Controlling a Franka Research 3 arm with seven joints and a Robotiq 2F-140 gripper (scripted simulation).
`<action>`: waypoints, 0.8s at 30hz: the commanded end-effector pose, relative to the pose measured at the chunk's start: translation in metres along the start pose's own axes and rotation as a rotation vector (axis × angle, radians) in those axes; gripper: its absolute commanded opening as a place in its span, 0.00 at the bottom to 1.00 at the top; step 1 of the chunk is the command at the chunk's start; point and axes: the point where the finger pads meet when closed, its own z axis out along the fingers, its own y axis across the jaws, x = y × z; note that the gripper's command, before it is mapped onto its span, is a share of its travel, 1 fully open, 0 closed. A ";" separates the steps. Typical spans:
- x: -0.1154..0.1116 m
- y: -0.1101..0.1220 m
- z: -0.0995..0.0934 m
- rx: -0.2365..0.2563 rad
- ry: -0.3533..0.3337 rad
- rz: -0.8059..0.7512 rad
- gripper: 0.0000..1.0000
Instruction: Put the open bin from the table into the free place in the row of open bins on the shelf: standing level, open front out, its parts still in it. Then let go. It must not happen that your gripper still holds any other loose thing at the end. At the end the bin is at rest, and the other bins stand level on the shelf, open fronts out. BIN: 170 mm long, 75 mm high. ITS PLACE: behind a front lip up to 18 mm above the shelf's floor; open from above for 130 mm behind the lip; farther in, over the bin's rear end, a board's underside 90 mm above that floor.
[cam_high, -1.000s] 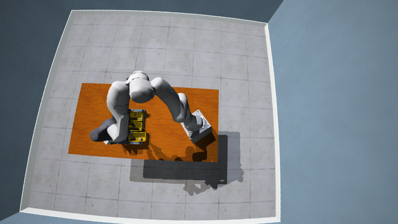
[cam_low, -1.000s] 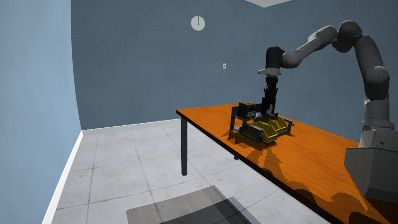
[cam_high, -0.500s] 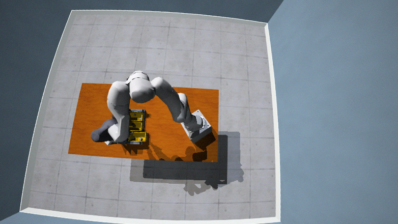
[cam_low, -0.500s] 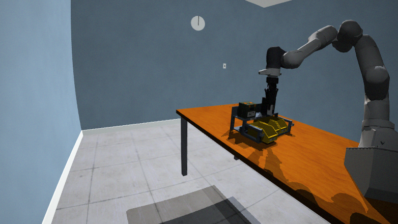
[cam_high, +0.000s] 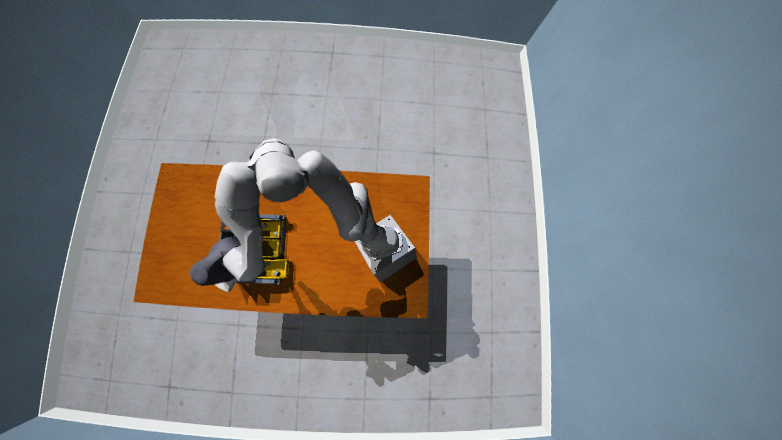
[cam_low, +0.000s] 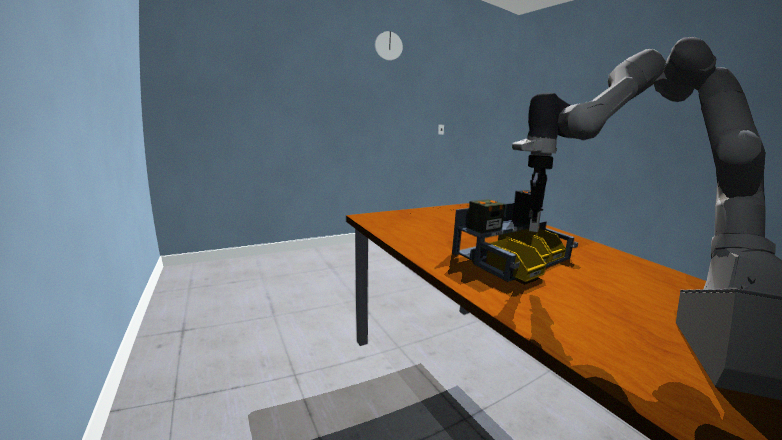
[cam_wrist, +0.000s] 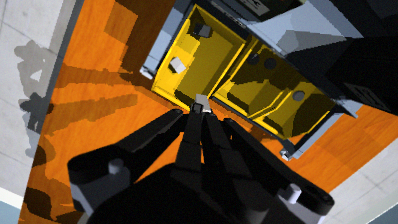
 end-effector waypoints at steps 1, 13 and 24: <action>-0.002 -0.004 0.000 0.012 0.010 -0.191 0.00; -0.014 -0.017 0.005 0.007 0.016 -0.400 0.00; -0.031 -0.031 0.011 0.001 0.022 -0.663 0.00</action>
